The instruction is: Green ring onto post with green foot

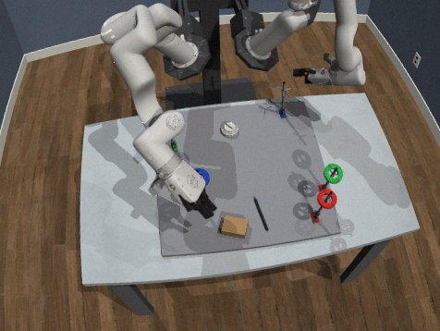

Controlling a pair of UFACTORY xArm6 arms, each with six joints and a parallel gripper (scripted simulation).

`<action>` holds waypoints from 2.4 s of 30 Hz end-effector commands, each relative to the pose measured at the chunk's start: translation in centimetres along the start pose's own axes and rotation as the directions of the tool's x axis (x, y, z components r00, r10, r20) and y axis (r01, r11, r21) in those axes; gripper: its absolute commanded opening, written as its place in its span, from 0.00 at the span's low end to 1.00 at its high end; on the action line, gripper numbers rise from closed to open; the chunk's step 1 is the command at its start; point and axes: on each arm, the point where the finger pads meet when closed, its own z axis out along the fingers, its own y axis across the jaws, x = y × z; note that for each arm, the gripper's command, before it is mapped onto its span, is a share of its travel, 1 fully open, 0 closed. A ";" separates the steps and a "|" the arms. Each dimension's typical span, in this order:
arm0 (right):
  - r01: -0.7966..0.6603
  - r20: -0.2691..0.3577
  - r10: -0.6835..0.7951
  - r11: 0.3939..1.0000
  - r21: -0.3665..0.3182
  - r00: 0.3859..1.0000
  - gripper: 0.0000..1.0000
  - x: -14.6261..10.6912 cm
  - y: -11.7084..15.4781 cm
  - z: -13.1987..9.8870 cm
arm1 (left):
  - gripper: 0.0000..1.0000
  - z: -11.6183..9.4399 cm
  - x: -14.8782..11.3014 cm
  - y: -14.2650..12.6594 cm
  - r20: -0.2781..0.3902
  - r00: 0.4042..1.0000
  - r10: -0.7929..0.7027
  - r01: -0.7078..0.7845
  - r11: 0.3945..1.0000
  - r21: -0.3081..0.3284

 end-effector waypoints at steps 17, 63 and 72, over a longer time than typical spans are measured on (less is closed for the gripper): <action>-0.446 0.118 0.470 0.876 -0.184 0.875 0.24 -6.3 3.1 1.7 | 1.00 0.0 0.0 0.0 0.001 1.000 0.000 0.000 1.000 -0.001; -0.765 -0.041 0.979 0.129 -0.631 0.199 0.24 -21.3 6.3 0.8 | 1.00 0.0 0.0 0.0 0.001 1.000 0.000 0.000 1.000 -0.001; -0.731 -0.119 0.989 -0.019 -0.682 0.085 0.24 -23.9 6.4 0.1 | 1.00 0.0 0.0 0.0 0.001 1.000 0.000 0.000 1.000 -0.001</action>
